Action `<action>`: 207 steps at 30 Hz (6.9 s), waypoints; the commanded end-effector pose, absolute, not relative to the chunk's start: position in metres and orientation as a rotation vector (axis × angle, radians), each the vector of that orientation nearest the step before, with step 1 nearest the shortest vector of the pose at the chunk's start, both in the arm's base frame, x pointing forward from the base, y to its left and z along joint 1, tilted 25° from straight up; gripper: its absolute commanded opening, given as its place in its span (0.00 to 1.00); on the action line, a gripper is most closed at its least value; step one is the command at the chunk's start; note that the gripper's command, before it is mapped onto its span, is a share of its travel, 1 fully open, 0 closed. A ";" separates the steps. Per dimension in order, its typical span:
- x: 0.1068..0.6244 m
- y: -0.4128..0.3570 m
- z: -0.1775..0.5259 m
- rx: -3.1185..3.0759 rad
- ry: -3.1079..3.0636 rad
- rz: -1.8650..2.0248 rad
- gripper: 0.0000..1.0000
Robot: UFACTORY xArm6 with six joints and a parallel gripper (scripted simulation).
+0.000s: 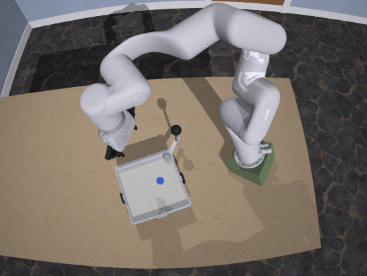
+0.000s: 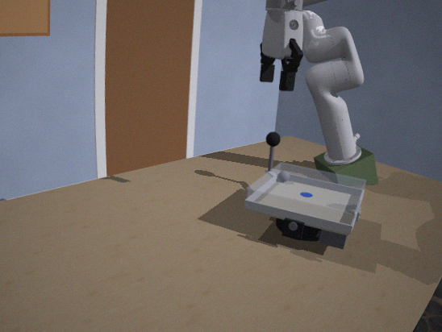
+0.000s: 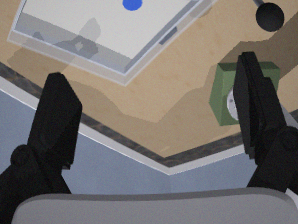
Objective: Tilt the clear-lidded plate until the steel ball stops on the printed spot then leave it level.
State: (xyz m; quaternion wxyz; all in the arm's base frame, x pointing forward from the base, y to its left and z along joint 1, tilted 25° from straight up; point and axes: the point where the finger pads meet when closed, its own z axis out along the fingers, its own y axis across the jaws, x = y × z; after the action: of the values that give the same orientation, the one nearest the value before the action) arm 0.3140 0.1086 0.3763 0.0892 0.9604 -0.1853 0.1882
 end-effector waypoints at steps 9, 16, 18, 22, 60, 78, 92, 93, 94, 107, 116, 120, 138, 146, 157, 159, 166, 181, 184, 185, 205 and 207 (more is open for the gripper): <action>0.314 0.109 0.378 2.858 -0.552 0.564 1.00; 0.314 0.109 0.378 2.858 -0.552 0.564 1.00; 0.314 0.109 0.378 2.859 -0.552 0.564 1.00; 0.301 0.084 0.368 2.869 -0.557 0.559 1.00; 0.221 -0.023 0.248 2.906 -0.590 0.618 1.00; 0.220 -0.026 0.241 2.906 -0.591 0.624 0.61; 0.220 -0.026 0.241 2.906 -0.591 0.624 0.61; 0.220 -0.026 0.241 2.906 -0.591 0.624 0.61; 0.220 -0.026 0.241 2.906 -0.591 0.624 0.61; 0.220 -0.026 0.241 2.906 -0.591 0.624 0.61; 0.220 -0.026 0.239 2.906 -0.591 0.624 0.61; 0.221 -0.026 0.238 2.906 -0.591 0.624 0.61; 0.226 -0.029 0.228 2.906 -0.591 0.624 0.61; 0.228 -0.031 0.222 2.906 -0.591 0.624 0.61; 0.230 -0.032 0.219 2.906 -0.591 0.624 0.61; 0.230 -0.032 0.218 2.906 -0.591 0.624 0.61; 0.230 -0.032 0.218 2.906 -0.591 0.624 0.61; 0.230 -0.032 0.218 2.906 -0.591 0.624 0.61; 0.230 -0.032 0.218 2.906 -0.591 0.624 0.61; 0.230 -0.032 0.218 2.906 -0.591 0.624 0.61; 0.232 -0.033 0.213 2.906 -0.591 0.624 0.61; 0.233 -0.033 0.212 2.906 -0.591 0.624 0.61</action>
State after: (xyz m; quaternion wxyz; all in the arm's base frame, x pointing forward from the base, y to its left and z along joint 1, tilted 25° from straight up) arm 0.2312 -0.0327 0.2128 0.0560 0.9578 -0.1945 0.2041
